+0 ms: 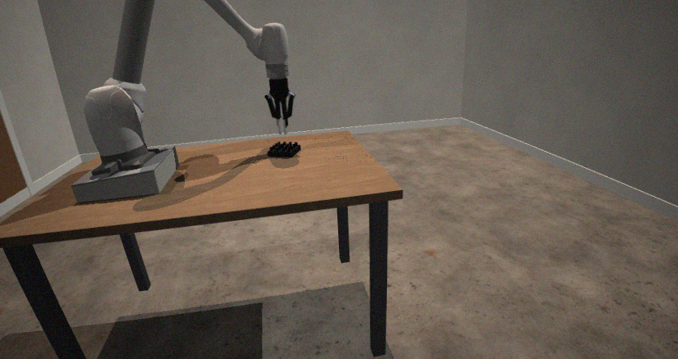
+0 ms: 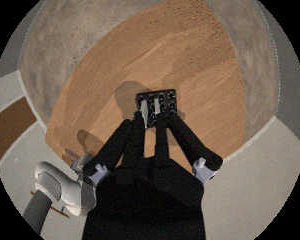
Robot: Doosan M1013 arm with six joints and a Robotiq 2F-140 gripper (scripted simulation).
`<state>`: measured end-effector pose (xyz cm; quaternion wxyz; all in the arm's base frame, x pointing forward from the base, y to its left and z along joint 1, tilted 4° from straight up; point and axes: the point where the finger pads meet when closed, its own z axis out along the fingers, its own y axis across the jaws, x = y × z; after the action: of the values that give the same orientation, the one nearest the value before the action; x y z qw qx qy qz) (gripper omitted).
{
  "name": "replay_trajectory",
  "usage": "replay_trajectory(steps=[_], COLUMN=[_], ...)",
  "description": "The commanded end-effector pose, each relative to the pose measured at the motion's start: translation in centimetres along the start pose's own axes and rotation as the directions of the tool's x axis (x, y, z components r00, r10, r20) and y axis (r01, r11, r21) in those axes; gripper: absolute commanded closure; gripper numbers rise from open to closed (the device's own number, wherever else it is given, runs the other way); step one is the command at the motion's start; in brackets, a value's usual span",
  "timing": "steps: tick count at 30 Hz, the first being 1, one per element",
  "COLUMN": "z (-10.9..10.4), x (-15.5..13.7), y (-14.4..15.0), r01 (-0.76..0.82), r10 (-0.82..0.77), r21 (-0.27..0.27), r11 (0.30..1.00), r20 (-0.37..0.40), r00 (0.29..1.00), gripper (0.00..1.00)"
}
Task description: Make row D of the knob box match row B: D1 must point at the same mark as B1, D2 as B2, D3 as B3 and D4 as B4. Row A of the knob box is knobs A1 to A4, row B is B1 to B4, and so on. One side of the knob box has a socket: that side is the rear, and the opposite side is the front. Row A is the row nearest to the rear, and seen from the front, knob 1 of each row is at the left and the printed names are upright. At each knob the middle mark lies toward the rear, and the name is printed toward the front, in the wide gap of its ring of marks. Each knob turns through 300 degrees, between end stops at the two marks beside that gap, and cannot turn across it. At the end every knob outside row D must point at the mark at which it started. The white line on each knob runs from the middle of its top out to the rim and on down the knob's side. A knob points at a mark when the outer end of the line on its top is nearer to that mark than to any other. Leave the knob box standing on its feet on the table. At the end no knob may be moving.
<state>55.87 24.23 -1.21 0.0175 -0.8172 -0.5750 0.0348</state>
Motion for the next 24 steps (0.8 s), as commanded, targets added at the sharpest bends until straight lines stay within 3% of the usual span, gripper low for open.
replay_trajectory(steps=[1,24], z=[0.3,2.7], x=[0.0,0.0], y=[0.0,0.0], r01=[0.0,0.0], r10=[0.0,0.0], r21=[0.0,0.0], r11=[1.0,1.0], r20=[0.0,0.0], r00=[1.0,1.0], gripper=[0.88,0.88])
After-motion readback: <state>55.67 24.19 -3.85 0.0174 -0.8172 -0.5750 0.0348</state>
